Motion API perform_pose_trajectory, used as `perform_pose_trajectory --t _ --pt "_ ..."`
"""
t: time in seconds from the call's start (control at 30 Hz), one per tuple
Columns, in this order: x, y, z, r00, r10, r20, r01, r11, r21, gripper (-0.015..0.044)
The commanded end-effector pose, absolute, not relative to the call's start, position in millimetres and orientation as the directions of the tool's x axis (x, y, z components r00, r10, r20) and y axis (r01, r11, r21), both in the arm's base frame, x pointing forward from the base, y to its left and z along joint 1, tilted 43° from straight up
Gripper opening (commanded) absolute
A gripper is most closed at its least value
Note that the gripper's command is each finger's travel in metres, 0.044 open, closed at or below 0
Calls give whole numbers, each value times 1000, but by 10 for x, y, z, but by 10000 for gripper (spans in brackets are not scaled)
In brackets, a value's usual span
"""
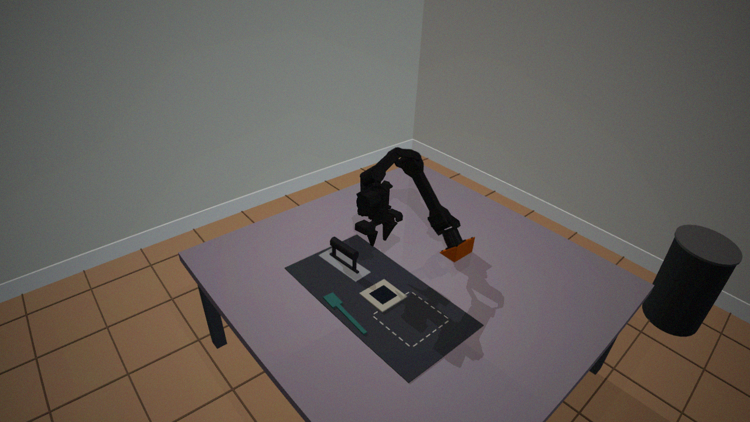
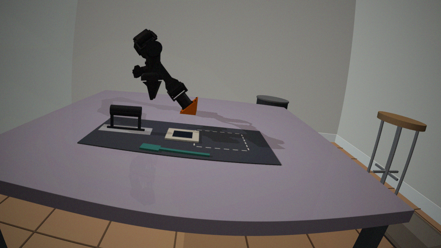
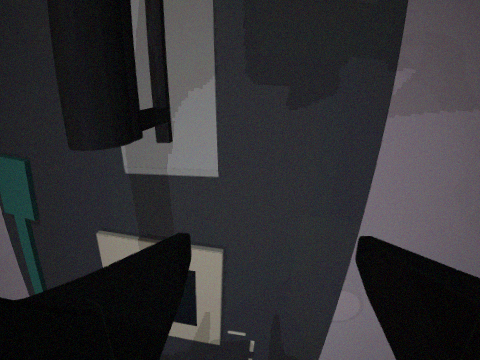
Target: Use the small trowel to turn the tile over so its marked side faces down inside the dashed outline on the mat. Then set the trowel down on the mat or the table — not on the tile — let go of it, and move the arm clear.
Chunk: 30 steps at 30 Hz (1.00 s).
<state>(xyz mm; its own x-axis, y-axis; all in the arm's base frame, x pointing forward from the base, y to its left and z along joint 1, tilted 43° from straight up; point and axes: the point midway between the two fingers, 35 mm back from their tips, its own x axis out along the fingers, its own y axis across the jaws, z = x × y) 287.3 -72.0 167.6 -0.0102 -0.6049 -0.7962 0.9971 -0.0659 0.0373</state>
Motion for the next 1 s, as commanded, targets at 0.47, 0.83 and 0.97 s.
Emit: perform_pose_trajectory --t 0.47,0.83,0.97 --pt "3145 -1147 1622 434 -501 -748 899 194 392 300" --pt "3167 -1430 1897 671 -527 -521 739 418 529 300" --pt "3161 -1447 1920 683 -530 -503 728 433 532 300"
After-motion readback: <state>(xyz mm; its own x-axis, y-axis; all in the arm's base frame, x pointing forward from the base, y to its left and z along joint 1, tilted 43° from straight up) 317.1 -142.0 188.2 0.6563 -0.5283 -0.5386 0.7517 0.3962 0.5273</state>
